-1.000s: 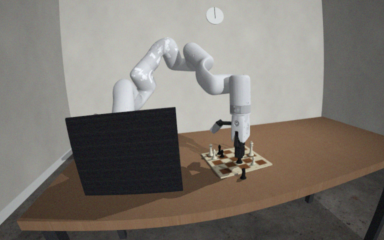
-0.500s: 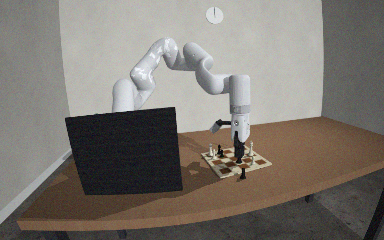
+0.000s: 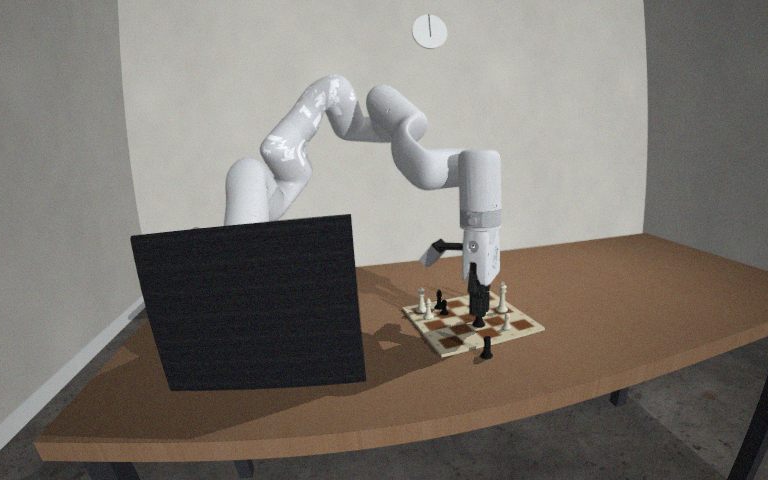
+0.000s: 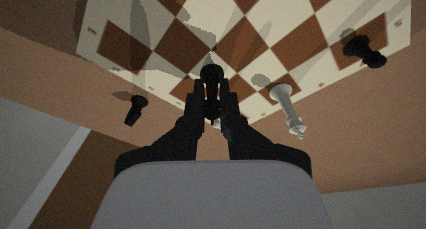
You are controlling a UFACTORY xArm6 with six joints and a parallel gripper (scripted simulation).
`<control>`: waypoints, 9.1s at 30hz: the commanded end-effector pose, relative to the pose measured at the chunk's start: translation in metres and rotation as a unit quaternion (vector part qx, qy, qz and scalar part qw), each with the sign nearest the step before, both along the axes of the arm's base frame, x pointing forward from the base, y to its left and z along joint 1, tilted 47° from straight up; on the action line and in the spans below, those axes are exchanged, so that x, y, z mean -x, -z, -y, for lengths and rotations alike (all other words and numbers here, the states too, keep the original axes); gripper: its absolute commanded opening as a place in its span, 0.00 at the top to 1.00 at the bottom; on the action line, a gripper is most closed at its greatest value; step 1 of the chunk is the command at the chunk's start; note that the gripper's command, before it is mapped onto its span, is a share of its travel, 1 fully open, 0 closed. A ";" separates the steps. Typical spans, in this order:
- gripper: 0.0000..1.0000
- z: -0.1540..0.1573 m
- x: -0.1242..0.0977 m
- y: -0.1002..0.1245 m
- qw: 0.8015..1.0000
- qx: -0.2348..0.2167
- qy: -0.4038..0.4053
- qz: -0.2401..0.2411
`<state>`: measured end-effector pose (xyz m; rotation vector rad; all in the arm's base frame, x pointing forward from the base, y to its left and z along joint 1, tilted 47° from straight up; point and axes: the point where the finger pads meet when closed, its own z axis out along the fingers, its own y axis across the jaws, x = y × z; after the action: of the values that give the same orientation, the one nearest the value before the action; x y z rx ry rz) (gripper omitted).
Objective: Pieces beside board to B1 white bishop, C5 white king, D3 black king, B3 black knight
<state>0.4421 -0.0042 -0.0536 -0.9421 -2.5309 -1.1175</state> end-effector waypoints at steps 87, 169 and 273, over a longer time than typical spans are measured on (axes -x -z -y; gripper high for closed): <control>0.00 0.103 0.021 0.001 0.959 -0.015 0.197 -0.202; 0.63 0.092 0.030 0.057 0.870 -0.027 0.340 -0.356; 0.63 0.081 0.028 0.068 0.870 -0.027 0.340 -0.356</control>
<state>0.4134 -0.0837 -0.1221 -1.8824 -1.5821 -0.7417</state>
